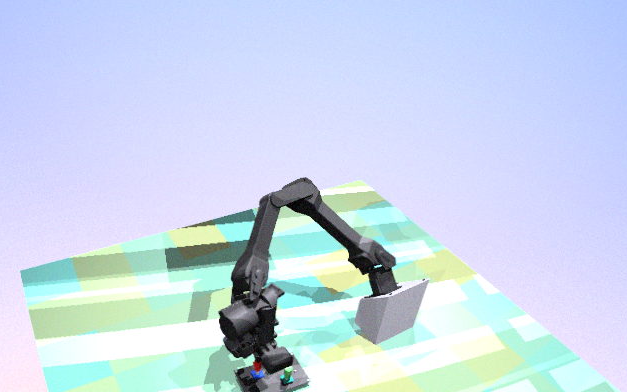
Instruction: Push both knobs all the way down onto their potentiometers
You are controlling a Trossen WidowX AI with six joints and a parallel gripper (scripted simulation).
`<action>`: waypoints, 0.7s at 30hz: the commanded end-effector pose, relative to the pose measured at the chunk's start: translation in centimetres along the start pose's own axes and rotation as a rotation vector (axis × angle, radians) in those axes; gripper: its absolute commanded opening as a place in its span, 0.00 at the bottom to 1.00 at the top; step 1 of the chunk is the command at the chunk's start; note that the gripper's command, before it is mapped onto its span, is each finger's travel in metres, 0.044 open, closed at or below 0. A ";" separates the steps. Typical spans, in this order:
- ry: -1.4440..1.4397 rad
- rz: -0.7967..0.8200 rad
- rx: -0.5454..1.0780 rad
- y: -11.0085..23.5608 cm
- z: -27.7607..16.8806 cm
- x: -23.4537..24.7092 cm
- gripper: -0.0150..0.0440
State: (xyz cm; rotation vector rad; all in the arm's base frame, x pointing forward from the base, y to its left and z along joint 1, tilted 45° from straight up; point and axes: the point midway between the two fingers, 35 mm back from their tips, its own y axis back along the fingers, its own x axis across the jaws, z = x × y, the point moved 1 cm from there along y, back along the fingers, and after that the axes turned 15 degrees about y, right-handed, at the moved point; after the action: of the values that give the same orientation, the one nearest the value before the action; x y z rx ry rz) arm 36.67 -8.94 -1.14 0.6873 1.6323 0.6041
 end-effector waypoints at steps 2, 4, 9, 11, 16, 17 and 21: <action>-0.026 0.002 0.023 -2.0 0.1 -0.4 0.25; -0.026 0.002 0.023 -2.0 0.1 -0.4 0.25; -0.026 0.002 0.023 -2.3 0.1 -0.4 0.25; -0.026 0.002 0.023 -2.4 0.1 -0.4 0.25; -0.026 0.002 0.023 -2.4 0.1 -0.4 0.25; -0.026 0.002 0.023 -2.4 0.1 -0.4 0.25; -0.026 0.002 0.023 -2.5 0.1 -0.4 0.25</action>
State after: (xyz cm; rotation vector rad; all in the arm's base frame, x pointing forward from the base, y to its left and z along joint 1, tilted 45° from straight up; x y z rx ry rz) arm 36.64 -9.12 -1.32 0.6844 1.6344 0.6071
